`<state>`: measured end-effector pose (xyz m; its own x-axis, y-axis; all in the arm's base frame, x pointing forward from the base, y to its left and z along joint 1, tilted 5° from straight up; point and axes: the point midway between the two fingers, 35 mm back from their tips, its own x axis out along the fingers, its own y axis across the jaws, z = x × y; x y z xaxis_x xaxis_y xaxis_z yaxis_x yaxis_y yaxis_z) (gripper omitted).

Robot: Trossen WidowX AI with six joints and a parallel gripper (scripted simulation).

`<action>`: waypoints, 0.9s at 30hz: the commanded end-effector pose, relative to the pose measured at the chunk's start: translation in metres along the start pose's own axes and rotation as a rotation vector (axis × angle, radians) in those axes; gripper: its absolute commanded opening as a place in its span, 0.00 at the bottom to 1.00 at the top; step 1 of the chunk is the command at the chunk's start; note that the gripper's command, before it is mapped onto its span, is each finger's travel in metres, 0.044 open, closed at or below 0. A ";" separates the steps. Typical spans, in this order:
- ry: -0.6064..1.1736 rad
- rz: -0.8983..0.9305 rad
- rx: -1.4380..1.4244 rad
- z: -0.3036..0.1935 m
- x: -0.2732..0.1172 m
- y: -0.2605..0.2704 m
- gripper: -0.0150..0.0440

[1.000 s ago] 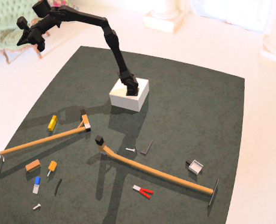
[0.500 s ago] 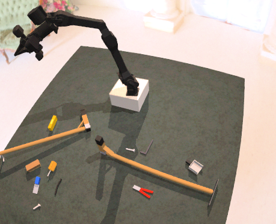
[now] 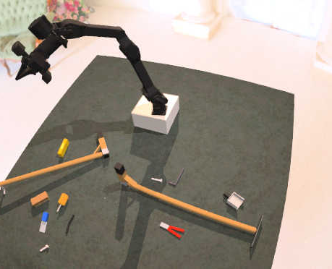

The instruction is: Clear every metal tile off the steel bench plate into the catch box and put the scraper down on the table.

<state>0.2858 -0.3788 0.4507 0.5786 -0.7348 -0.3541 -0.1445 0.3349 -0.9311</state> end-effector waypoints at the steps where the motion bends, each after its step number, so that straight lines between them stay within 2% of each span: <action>1: -0.022 0.024 0.021 0.014 0.009 0.007 0.25; 27: -0.160 0.139 0.115 0.099 0.034 0.044 0.25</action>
<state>0.3670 -0.3359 0.4140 0.6758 -0.5950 -0.4351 -0.1408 0.4752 -0.8685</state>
